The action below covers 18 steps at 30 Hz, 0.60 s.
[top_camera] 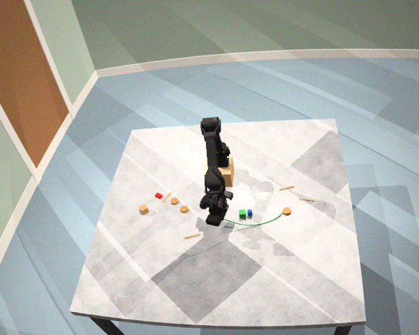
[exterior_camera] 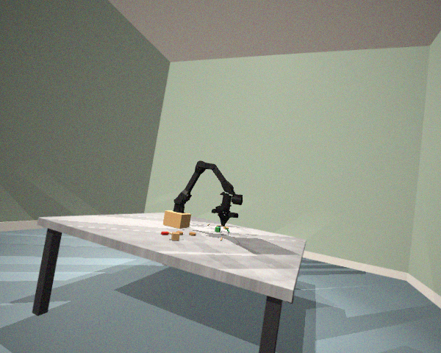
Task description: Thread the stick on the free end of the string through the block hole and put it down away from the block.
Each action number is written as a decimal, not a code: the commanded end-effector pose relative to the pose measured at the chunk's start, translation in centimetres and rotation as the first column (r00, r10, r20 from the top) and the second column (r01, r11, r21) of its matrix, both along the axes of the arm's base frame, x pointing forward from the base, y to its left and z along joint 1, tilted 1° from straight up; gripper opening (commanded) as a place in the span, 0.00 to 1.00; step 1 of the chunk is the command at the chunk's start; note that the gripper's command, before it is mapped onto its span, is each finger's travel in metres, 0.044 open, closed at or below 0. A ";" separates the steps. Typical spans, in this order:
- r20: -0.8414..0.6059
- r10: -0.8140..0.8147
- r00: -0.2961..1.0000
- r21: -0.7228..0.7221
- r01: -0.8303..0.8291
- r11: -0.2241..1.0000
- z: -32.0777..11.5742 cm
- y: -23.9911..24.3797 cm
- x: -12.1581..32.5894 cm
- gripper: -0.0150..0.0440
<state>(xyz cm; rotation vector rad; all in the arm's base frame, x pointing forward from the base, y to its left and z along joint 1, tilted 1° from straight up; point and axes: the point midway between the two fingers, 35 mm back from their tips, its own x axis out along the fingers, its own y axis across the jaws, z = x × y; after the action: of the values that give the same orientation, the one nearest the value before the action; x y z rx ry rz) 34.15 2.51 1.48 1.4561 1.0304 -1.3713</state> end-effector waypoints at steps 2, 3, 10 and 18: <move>0.001 0.136 0.991 -0.008 -0.136 0.991 0.1 0.3 0.3 0.25; 0.001 0.173 0.985 -0.010 -0.173 0.985 0.1 0.4 0.3 0.25; 0.000 0.420 0.907 -0.024 -0.420 0.907 0.2 1.0 0.8 0.25; -0.005 0.668 0.744 -0.039 -0.668 0.743 0.3 1.8 1.3 0.25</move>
<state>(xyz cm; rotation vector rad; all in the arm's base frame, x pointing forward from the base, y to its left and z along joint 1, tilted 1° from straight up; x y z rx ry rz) 35.27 3.92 1.83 1.0064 1.2976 -0.9337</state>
